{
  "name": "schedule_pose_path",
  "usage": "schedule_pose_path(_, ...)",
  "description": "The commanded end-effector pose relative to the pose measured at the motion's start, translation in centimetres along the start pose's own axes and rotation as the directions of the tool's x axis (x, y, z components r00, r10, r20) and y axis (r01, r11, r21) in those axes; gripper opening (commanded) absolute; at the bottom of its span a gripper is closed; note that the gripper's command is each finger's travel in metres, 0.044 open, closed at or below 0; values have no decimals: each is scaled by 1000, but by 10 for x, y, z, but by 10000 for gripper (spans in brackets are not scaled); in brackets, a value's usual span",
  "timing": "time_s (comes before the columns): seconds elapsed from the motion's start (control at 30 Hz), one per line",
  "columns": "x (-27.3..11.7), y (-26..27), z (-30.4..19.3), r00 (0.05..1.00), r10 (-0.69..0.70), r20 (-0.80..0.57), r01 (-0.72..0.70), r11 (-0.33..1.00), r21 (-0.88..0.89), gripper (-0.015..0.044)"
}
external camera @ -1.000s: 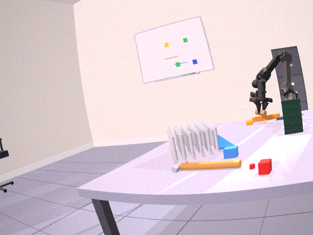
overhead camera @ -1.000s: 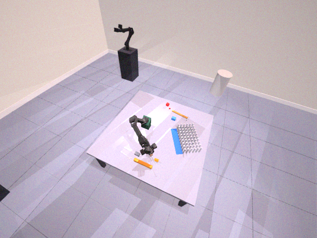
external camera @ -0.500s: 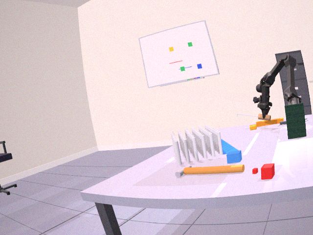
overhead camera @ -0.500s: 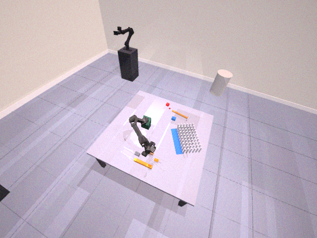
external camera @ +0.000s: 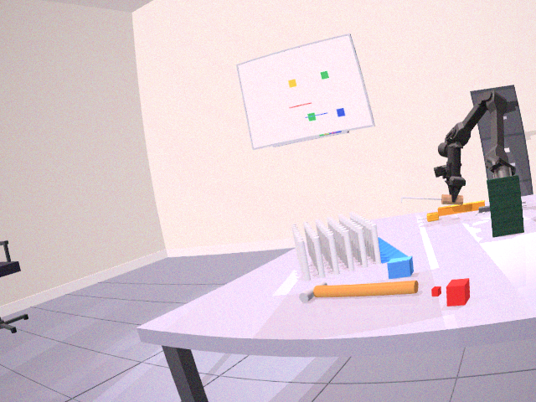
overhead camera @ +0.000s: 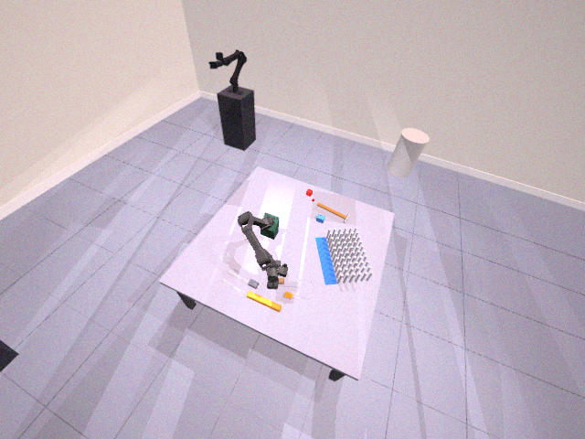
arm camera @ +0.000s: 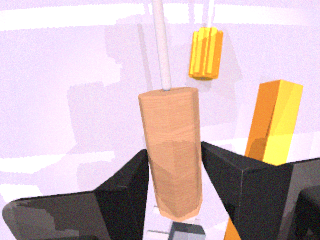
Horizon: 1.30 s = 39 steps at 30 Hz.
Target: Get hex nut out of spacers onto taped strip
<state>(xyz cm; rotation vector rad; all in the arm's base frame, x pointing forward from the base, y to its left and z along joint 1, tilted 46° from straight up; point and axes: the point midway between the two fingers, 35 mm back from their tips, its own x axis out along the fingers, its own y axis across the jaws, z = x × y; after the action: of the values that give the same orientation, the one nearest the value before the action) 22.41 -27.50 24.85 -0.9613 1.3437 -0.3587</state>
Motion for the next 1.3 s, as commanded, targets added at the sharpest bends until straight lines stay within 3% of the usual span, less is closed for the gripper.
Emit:
schedule_pose_path(0.0,0,1,0,1000,-7,-2,7,993,-121,0)
schedule_pose_path(0.4,0,2,0,1000,-26,-2,21,861,-509,0)
schedule_pose_path(0.8,0,2,-1,999,-45,-3,24,584,-811,0)
schedule_pose_path(0.93,1,3,-1,999,-50,-3,22,488,-873,0)
schedule_pose_path(1.27,7,3,-2,999,-50,-3,22,485,-874,0)
